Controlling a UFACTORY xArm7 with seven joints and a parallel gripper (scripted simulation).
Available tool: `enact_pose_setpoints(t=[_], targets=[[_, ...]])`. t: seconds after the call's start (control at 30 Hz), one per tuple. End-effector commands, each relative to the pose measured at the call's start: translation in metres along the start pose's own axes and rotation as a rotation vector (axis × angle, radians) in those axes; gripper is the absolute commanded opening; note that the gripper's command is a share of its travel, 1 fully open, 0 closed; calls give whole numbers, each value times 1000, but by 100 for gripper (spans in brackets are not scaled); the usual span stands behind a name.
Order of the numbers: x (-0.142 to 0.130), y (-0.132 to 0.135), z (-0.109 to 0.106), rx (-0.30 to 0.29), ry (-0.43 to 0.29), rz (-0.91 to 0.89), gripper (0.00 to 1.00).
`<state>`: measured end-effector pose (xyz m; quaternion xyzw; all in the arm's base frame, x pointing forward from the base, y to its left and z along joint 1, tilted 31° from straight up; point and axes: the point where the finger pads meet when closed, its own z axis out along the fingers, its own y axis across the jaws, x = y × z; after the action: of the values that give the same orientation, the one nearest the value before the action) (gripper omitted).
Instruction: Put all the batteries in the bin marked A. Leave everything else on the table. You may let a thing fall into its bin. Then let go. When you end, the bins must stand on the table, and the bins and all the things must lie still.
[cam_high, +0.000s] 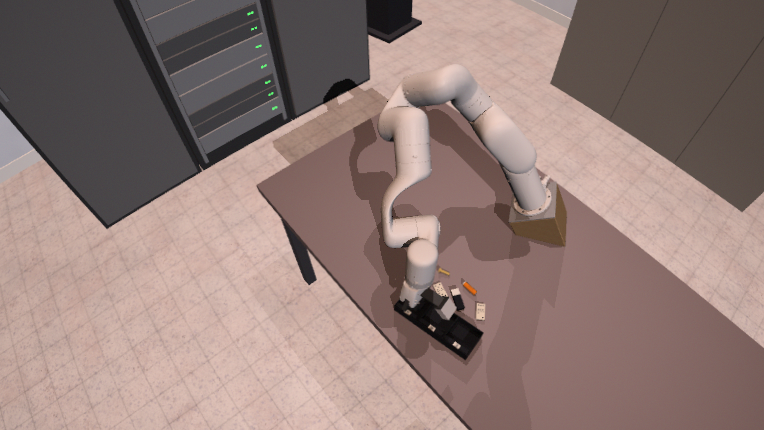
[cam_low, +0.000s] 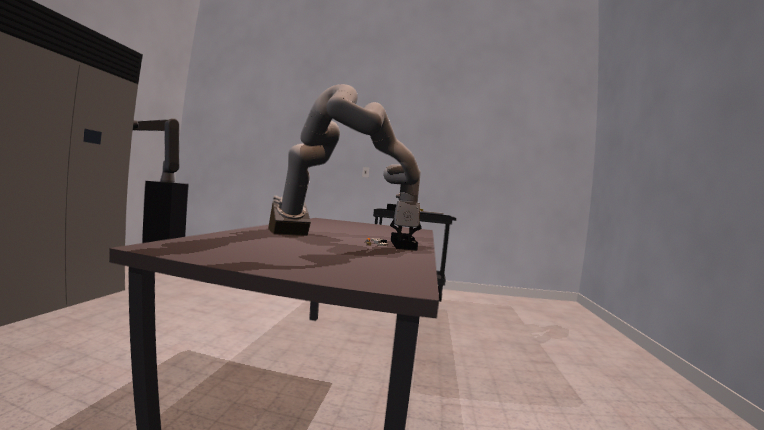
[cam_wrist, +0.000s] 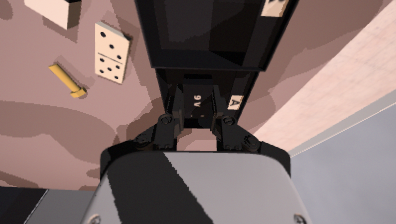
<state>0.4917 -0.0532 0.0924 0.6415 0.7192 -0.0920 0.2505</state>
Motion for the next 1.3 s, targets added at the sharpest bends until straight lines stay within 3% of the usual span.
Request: enact_pose_setpoints(t=[0.0,0.17,0.2,0.77,1.27], targets=[[0,1,-1,-4,0,-1,0],[0,1,-1,-4,0,-1,0],[0,1,-1,-4,0,-1,33],[0,1,-1,-4,0,-1,33],[0,1,-19,-4,0,-1,33]])
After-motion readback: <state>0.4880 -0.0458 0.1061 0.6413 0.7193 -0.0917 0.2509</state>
